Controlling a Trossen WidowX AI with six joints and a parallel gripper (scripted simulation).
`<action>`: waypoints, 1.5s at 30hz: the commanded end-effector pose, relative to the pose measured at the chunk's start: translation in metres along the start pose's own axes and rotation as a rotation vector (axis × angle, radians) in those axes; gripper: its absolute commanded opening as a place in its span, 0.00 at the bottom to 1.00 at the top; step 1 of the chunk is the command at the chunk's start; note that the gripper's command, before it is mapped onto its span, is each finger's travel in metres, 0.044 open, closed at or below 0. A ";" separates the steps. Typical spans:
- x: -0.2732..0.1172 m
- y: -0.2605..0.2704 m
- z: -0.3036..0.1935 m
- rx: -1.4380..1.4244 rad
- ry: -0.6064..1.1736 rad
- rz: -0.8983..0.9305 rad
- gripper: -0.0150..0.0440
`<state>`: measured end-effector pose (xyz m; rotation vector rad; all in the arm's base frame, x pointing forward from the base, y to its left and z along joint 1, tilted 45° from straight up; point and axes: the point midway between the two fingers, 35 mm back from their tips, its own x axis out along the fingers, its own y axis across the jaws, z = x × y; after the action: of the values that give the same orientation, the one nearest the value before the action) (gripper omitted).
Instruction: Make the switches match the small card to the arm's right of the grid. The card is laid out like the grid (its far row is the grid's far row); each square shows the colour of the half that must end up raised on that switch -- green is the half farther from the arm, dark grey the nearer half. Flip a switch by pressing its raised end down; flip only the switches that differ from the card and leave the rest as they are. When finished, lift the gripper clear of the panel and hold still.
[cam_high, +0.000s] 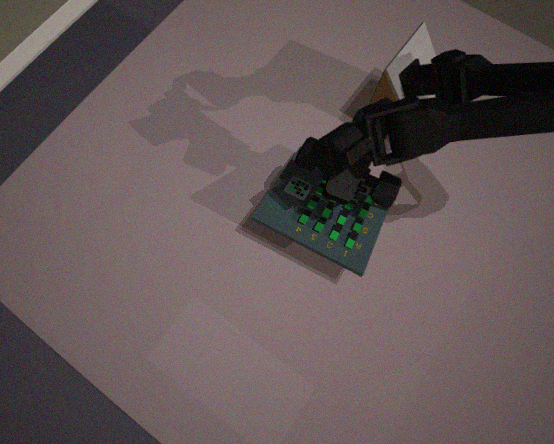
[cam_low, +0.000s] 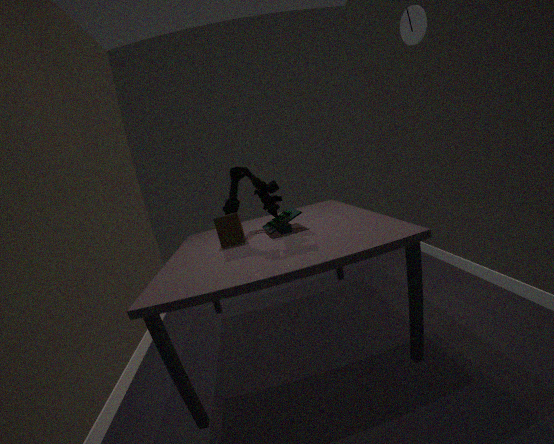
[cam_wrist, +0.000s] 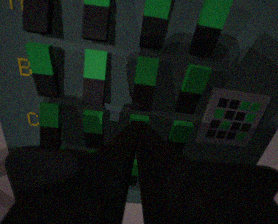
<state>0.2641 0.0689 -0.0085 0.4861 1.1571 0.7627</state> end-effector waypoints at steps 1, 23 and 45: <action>0.001 -0.001 -0.001 0.005 0.002 -0.004 0.25; -0.043 -0.003 -0.001 0.004 -0.013 -0.009 0.25; -0.027 -0.034 -0.001 0.004 0.002 -0.007 0.25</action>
<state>0.2670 0.0174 -0.0069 0.4768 1.1472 0.7530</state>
